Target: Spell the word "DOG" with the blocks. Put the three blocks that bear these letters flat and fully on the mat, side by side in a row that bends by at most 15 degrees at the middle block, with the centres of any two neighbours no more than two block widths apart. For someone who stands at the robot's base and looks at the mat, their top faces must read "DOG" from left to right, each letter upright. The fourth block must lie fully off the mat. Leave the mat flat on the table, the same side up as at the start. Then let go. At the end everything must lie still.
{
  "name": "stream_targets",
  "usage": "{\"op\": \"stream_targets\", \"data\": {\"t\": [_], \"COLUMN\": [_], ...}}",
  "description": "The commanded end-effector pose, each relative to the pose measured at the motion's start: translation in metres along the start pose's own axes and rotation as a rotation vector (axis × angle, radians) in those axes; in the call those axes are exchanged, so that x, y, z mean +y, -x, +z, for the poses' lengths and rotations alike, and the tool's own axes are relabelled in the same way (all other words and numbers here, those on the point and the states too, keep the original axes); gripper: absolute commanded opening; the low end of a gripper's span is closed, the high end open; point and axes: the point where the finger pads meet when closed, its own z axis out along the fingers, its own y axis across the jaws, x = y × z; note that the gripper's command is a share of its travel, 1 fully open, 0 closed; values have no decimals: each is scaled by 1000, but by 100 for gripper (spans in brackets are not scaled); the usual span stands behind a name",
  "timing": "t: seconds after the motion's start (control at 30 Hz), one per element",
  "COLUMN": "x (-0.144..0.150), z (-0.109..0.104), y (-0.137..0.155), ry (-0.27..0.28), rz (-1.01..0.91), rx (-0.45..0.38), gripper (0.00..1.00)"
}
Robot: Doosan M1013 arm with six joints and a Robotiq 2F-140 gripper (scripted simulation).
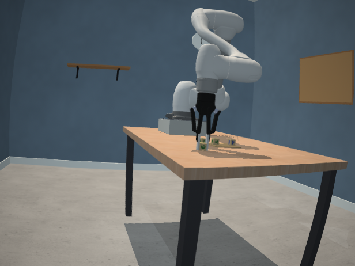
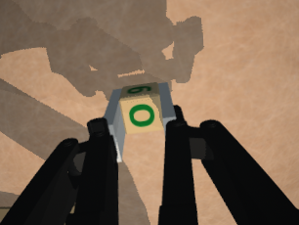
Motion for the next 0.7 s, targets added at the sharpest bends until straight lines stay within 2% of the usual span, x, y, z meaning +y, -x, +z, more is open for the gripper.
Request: {"op": "stream_targets", "data": {"t": [0.0, 0.17, 0.23, 0.53, 0.67], "x": [0, 0, 0, 0, 0], "z": [-1, -6, -14, -77, -96], "y": [0, 0, 0, 0, 0], "ry": [0, 0, 0, 0, 0], "rz": [0, 0, 0, 0, 0], "rx": [0, 0, 0, 0, 0], "gripper": [16, 16, 16, 16, 16]}}
